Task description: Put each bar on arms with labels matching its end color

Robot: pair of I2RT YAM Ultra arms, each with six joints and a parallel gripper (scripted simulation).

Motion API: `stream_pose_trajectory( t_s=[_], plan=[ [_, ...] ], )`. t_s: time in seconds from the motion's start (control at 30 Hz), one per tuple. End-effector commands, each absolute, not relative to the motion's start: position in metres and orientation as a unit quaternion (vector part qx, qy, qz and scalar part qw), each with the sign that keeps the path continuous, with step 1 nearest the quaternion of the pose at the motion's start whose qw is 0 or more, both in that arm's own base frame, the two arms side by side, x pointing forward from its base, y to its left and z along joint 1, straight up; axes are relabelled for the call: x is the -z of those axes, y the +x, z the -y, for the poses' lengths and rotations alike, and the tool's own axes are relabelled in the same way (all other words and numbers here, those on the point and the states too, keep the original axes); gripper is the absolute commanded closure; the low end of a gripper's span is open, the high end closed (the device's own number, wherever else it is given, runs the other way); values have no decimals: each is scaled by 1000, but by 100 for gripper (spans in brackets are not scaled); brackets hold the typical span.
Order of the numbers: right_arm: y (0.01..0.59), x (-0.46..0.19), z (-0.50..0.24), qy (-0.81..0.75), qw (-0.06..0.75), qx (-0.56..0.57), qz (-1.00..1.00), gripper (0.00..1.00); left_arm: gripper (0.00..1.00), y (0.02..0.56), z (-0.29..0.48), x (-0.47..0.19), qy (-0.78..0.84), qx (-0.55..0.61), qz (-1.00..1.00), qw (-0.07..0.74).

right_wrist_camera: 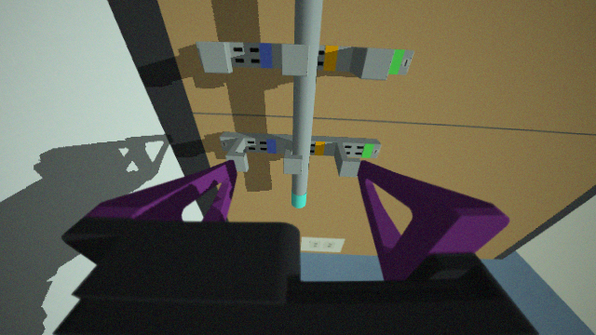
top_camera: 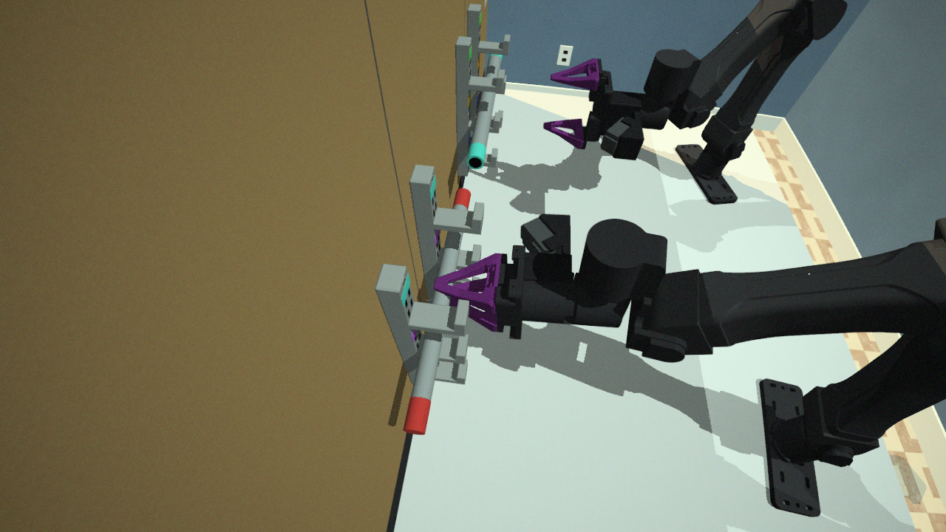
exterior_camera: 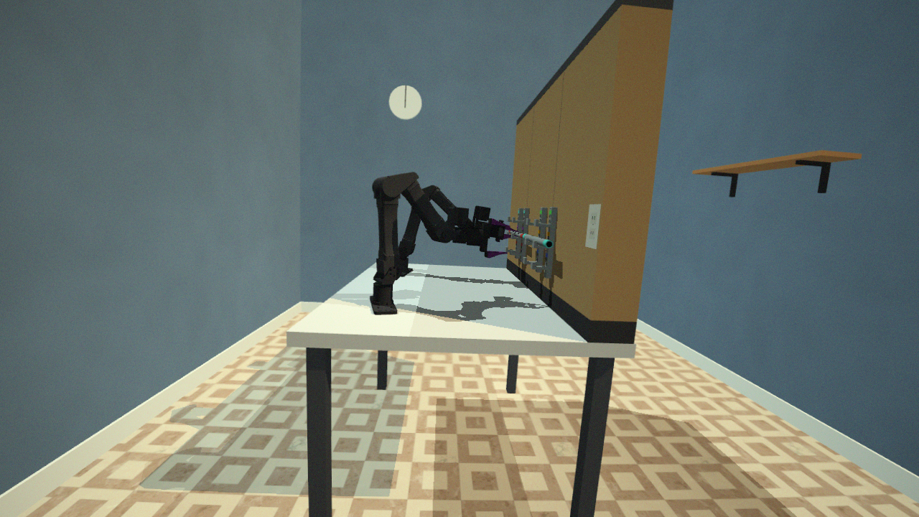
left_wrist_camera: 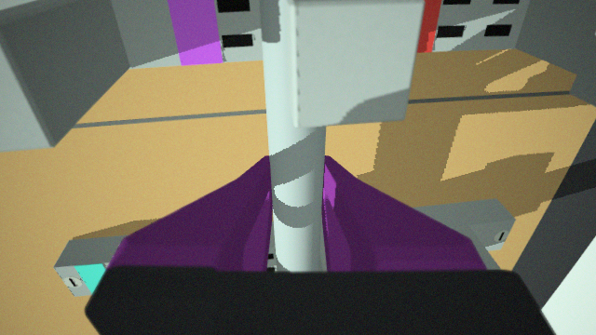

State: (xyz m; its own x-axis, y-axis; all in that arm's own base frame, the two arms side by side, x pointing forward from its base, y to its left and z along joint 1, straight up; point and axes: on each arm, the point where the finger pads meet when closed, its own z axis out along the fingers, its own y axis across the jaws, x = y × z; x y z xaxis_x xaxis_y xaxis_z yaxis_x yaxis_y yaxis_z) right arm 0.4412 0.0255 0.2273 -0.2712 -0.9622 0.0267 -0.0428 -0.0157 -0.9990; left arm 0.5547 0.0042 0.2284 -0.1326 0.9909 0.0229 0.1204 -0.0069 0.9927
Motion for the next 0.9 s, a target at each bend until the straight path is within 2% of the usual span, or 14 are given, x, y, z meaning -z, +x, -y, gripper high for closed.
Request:
stream_pose_trajectory(
  t_s=[0.0,0.87],
  plan=[
    [442,-237,-29,-428,428,563,-563,0,100,555,-11,-285,463,-535,-535,463],
    [442,-237,-29,-428,428,563,-563,0,100,549,-13,-301,463,-535,-535,463]
  ],
)
